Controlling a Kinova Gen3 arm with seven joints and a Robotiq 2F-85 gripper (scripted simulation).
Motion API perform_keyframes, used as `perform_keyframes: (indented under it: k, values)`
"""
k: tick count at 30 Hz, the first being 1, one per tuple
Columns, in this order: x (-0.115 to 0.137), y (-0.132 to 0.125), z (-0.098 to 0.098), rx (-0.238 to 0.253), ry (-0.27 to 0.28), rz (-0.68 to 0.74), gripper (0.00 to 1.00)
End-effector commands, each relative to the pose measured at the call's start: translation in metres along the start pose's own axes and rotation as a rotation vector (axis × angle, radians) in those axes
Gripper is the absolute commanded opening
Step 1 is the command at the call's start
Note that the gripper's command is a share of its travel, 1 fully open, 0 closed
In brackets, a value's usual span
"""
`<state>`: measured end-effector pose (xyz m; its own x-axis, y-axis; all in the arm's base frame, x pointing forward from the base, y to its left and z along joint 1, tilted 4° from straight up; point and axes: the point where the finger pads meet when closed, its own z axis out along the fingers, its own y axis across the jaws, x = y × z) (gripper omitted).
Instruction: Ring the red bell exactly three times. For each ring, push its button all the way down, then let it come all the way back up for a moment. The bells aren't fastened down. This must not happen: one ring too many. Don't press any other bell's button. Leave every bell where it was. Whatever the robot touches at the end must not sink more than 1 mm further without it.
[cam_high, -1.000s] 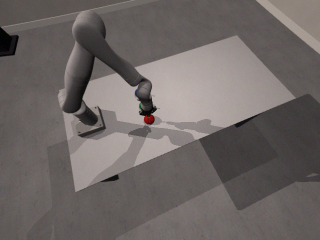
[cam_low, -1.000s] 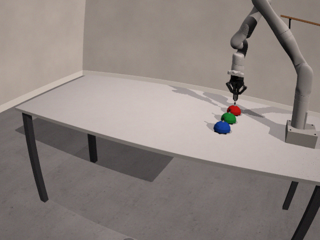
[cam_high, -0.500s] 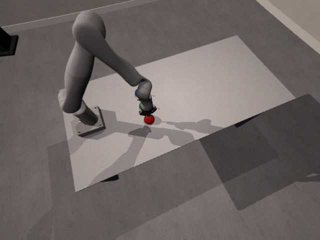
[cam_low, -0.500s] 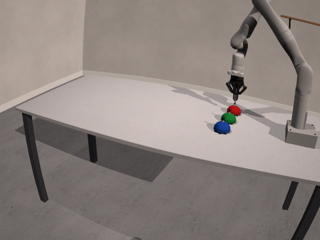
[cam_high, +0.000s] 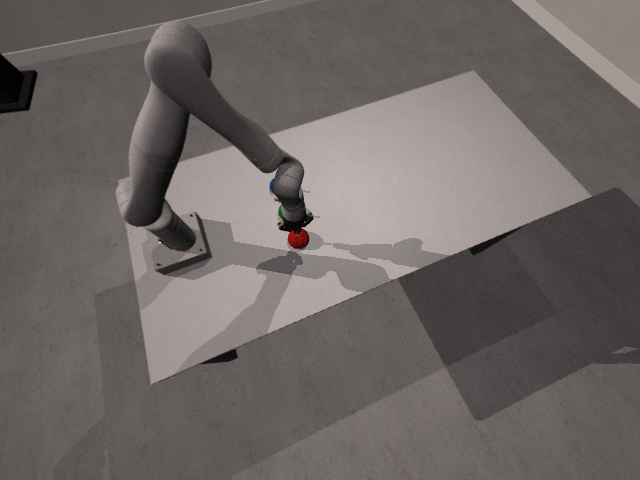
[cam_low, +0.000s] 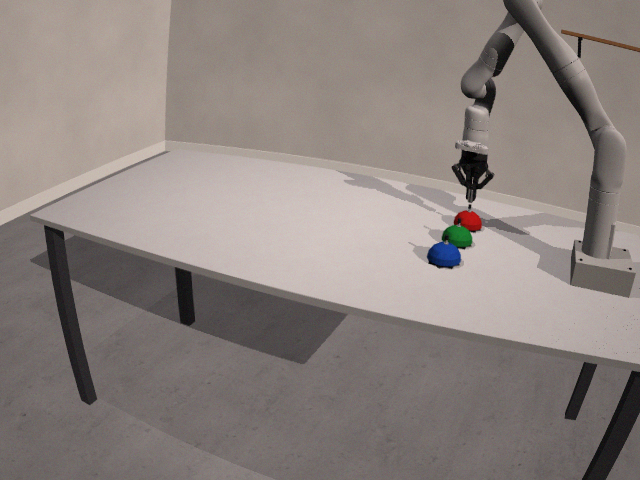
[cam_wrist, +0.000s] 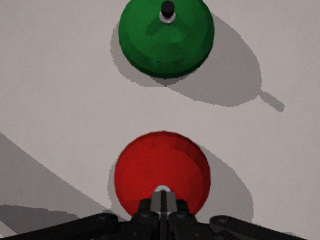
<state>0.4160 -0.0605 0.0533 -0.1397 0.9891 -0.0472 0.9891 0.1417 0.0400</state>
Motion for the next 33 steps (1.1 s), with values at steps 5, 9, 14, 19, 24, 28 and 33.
perform_keyframes:
  k: [5,9,14,19,24,28,33]
  values:
    - [0.001,0.0,-0.002,0.002,0.002,0.0,0.0]
    - [0.001,0.0,-0.002,0.002,0.002,0.0,0.0]
    - [0.001,0.0,-0.002,0.002,0.002,0.0,0.0]
    - [0.0,0.001,0.002,-0.002,-0.003,0.001,0.0]
    - [-0.002,0.0,0.008,-0.002,-0.005,0.003,0.0]
    - [-0.001,0.001,0.009,-0.003,-0.005,0.002,0.0]
    - [-0.001,0.001,0.009,-0.002,-0.004,0.001,0.0]
